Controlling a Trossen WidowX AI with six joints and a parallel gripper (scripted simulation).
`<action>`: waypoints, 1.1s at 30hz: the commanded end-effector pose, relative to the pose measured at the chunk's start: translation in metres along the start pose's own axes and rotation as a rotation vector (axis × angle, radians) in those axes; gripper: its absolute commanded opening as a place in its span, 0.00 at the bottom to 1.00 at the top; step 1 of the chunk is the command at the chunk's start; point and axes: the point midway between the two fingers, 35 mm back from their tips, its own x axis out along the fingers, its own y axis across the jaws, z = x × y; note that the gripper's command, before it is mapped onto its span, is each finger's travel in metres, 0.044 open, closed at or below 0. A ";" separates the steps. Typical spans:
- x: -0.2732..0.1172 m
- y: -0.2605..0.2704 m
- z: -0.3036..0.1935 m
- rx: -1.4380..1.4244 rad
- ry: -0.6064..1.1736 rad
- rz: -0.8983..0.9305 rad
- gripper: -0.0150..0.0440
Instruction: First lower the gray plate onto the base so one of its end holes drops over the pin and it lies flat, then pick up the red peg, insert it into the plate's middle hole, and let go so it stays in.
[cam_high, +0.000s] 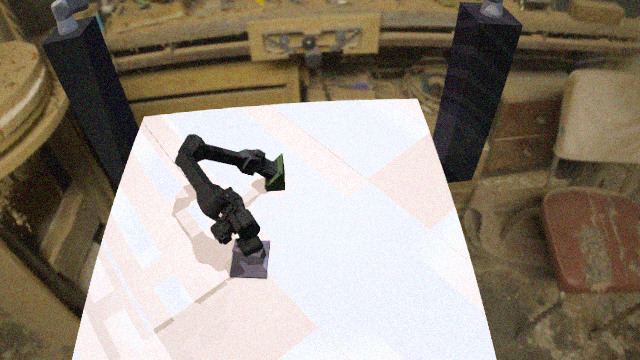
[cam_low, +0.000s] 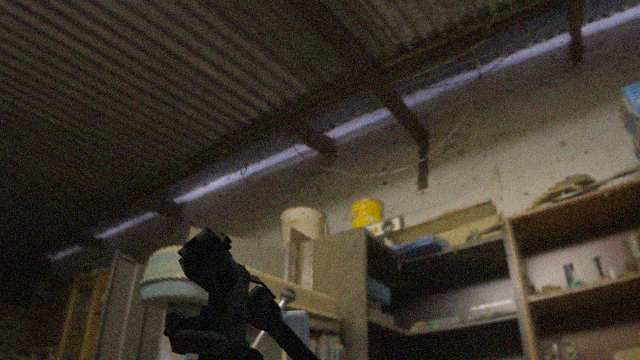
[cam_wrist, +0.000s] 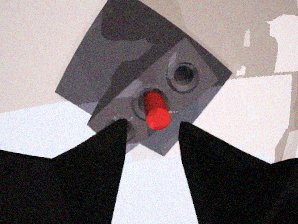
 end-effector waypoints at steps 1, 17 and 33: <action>0.000 0.000 0.000 -0.001 0.000 0.000 0.51; -0.007 -0.001 -0.001 -0.007 -0.005 0.003 0.51; -0.016 -0.003 -0.001 -0.007 -0.004 0.003 0.51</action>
